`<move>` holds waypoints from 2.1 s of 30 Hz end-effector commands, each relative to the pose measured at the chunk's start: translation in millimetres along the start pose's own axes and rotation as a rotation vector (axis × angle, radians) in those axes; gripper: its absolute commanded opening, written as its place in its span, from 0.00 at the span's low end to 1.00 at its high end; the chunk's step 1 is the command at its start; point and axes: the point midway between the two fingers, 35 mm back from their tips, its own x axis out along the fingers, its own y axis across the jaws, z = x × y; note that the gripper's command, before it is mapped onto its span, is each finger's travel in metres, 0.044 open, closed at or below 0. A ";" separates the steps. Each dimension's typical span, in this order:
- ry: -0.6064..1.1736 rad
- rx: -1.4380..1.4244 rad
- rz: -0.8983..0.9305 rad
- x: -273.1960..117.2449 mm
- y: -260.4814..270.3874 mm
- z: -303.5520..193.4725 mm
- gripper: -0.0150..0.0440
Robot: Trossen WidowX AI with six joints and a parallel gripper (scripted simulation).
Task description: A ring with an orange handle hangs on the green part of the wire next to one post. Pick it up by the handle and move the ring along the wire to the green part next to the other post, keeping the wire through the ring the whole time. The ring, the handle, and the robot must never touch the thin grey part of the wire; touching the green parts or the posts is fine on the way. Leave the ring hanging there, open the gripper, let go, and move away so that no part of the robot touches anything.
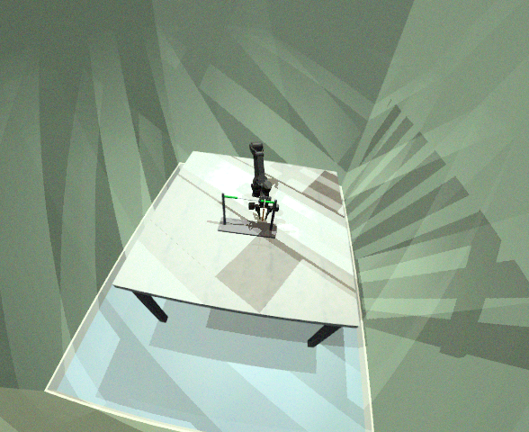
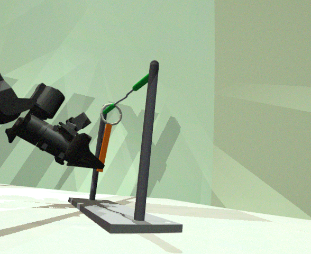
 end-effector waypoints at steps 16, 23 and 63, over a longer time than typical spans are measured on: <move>0.002 0.006 -0.008 -32.8 -0.9 -0.1 0.53; 0.002 0.006 -0.009 -41.5 -1.8 -1.6 0.53; 0.005 0.004 -0.003 -92.5 -1.9 -1.7 1.00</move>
